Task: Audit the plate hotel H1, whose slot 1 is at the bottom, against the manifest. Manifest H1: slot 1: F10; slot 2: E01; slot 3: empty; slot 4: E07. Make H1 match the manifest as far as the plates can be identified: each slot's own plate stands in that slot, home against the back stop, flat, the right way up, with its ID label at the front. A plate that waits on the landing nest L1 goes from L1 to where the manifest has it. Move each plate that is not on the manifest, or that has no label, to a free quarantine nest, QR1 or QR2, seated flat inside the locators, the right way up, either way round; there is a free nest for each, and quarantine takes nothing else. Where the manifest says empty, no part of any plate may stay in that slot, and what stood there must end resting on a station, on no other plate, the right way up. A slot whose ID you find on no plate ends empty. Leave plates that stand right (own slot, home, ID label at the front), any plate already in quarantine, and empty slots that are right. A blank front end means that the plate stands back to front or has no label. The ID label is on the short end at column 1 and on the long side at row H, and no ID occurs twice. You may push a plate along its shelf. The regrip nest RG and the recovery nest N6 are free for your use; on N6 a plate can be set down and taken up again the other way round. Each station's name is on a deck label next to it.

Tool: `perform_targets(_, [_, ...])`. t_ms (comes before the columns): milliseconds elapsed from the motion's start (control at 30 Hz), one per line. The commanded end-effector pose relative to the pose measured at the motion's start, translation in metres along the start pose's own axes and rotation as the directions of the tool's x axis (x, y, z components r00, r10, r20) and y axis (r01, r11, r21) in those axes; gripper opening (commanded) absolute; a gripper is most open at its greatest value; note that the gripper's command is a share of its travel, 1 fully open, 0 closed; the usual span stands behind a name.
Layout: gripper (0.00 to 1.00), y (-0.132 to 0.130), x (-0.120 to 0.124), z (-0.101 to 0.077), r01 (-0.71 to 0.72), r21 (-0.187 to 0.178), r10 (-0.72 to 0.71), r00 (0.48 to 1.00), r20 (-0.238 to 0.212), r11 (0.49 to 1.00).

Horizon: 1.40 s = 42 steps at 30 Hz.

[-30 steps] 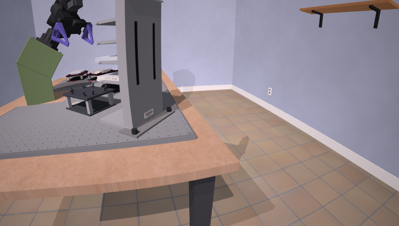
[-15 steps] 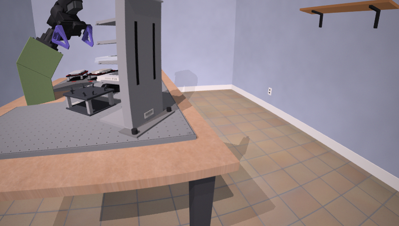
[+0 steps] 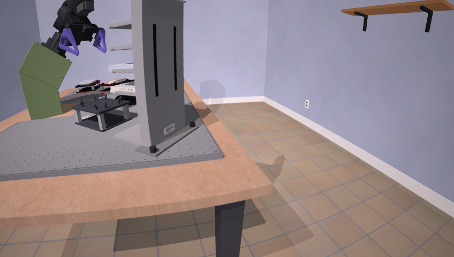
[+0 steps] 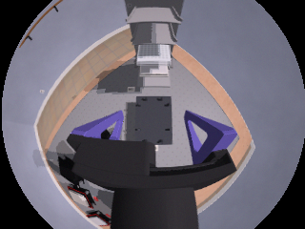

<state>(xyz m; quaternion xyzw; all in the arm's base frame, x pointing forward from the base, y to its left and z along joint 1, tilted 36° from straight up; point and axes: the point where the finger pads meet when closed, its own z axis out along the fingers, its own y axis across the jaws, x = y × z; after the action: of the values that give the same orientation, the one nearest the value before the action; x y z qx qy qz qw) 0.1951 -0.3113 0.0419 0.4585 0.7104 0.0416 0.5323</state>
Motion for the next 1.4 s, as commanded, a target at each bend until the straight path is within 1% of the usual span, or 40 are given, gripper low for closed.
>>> perform_targets(0, [1.00, 0.002, 0.003, 0.006, 0.003, -0.005, -0.003, 1.000, 0.008, 1.000])
perform_targets(167, [1.00, 0.002, 0.015, 0.018, 0.002, -0.005, -0.002, 1.000, 0.008, 1.000])
perform_targets(233, [1.00, 0.002, 0.015, 0.018, 0.002, -0.005, -0.002, 1.000, 0.008, 1.000])
perform_targets(267, [1.00, 0.002, 0.013, 0.022, 0.008, -0.007, -0.008, 1.000, 0.015, 1.000])
perform_targets(500, [1.00, 0.002, 0.032, 0.038, 0.005, -0.007, -0.005, 1.000, 0.012, 1.000])
perform_targets(533, [1.00, 0.002, 0.032, 0.038, 0.004, -0.007, -0.004, 1.000, 0.012, 1.000])
perform_targets(567, [1.00, 0.002, 0.025, 0.041, 0.011, -0.010, -0.011, 1.000, 0.021, 1.000])
perform_targets(600, [1.00, 0.002, 0.017, 0.042, 0.019, -0.010, -0.019, 0.999, 0.036, 1.000])
perform_targets(633, [1.00, 0.000, 0.012, 0.040, 0.015, -0.003, -0.015, 0.999, 0.043, 1.000])
perform_targets(667, [1.00, 0.000, 0.015, 0.042, 0.008, -0.002, -0.007, 1.000, 0.030, 1.000])
perform_targets(733, [1.00, 0.005, 0.015, 0.045, 0.013, -0.011, -0.013, 1.000, 0.023, 1.000])
perform_targets(800, [1.00, 0.005, 0.015, 0.045, 0.013, -0.011, -0.013, 1.000, 0.023, 1.000])
perform_targets(833, [1.00, 0.004, 0.012, 0.046, 0.023, -0.011, -0.023, 0.999, 0.032, 1.000])
perform_targets(867, [1.00, 0.004, 0.013, 0.047, 0.017, -0.010, -0.017, 1.000, 0.024, 1.000])
perform_targets(1367, [1.00, 0.005, -0.001, 0.059, 0.016, -0.011, -0.016, 1.000, 0.027, 1.000])
